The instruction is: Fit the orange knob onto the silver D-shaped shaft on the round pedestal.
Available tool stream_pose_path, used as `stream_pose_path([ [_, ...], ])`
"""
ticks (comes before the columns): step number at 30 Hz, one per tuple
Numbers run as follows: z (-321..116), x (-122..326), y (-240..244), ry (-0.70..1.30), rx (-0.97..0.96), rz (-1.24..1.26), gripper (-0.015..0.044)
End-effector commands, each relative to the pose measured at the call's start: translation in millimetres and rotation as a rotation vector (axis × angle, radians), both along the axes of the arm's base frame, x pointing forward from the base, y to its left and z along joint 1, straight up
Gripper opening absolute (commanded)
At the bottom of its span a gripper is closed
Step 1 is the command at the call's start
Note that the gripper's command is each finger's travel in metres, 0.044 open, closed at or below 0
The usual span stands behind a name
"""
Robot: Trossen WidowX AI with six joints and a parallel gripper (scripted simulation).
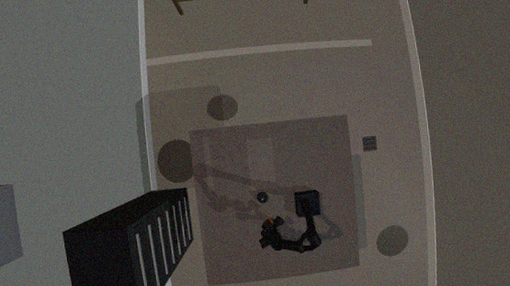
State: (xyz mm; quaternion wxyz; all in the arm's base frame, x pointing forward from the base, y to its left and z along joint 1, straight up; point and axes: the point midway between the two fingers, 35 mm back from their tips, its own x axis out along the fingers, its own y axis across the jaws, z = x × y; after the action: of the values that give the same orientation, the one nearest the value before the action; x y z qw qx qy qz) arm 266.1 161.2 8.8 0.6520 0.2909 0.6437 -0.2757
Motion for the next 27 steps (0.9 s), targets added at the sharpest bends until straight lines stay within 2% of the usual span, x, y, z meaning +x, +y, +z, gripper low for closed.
stream_pose_path([
  [1,0.7,0.2,0.0,0.000,0.000,-0.049,0.0179],
  [5,0.7,0.2,0.0,0.000,0.001,-0.071,0.0179],
  [16,0.7,0.2,0.0,0.005,0.008,-0.428,0.0179],
  [22,0.7,0.2,0.0,0.006,0.008,-0.455,0.0179],
  [27,0.7,0.2,0.0,0.008,0.011,-0.598,0.0179],
])
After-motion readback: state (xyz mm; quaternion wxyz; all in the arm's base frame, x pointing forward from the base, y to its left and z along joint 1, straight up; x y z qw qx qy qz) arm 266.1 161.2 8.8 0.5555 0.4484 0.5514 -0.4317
